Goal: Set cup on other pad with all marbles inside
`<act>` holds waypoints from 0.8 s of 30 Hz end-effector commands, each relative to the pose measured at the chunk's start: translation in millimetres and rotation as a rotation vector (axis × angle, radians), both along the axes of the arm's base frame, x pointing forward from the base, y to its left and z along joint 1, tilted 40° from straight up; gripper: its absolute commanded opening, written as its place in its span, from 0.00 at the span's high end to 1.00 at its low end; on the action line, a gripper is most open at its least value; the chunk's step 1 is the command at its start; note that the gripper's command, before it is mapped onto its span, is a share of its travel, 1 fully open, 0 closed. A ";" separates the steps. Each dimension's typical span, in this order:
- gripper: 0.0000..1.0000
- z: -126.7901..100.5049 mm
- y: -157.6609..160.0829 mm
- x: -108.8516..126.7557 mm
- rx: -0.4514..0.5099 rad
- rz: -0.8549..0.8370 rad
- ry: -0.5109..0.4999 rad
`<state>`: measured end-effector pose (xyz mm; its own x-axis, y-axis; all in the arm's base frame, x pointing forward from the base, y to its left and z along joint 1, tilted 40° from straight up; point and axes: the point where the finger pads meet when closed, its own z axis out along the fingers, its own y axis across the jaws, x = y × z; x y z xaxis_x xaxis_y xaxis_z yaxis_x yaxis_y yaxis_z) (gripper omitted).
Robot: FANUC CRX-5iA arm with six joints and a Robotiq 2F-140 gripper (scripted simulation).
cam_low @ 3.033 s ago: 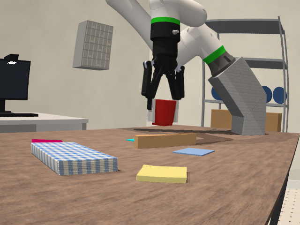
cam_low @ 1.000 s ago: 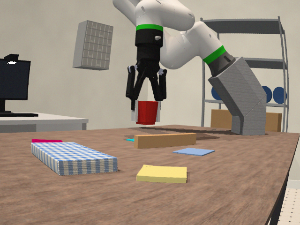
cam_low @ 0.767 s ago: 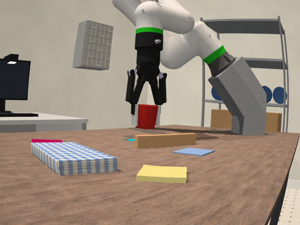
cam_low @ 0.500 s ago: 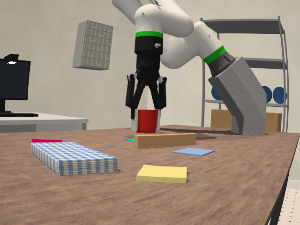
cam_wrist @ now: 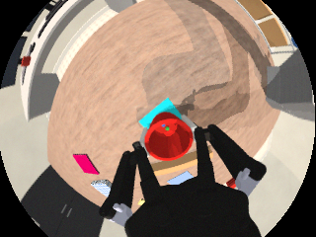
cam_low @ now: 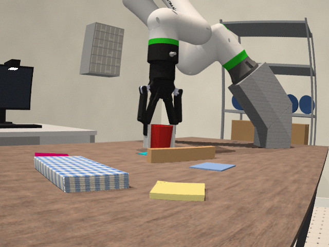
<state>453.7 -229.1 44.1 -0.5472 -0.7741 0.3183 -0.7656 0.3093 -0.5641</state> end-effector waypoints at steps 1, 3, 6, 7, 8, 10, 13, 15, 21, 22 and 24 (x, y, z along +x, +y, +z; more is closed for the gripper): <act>0.51 0.0 0.1 0.2 0.000 0.000 0.000; 0.51 0.0 0.1 0.2 0.000 0.000 0.000; 0.51 0.0 0.1 0.2 0.000 0.000 0.000; 0.51 0.0 0.1 0.2 0.000 0.000 0.000; 0.51 0.0 0.1 0.2 0.000 0.000 0.000; 0.51 -0.1 0.0 0.2 0.000 0.000 0.000; 0.51 -0.3 -0.1 0.3 0.000 0.000 0.000; 0.51 -0.7 -0.5 0.5 0.000 0.000 0.000; 0.51 -3.0 -2.1 1.5 0.000 0.000 0.000; 0.51 -3.5 -2.4 1.8 0.000 0.000 0.000; 0.51 -4.4 -3.0 2.2 0.000 0.000 0.000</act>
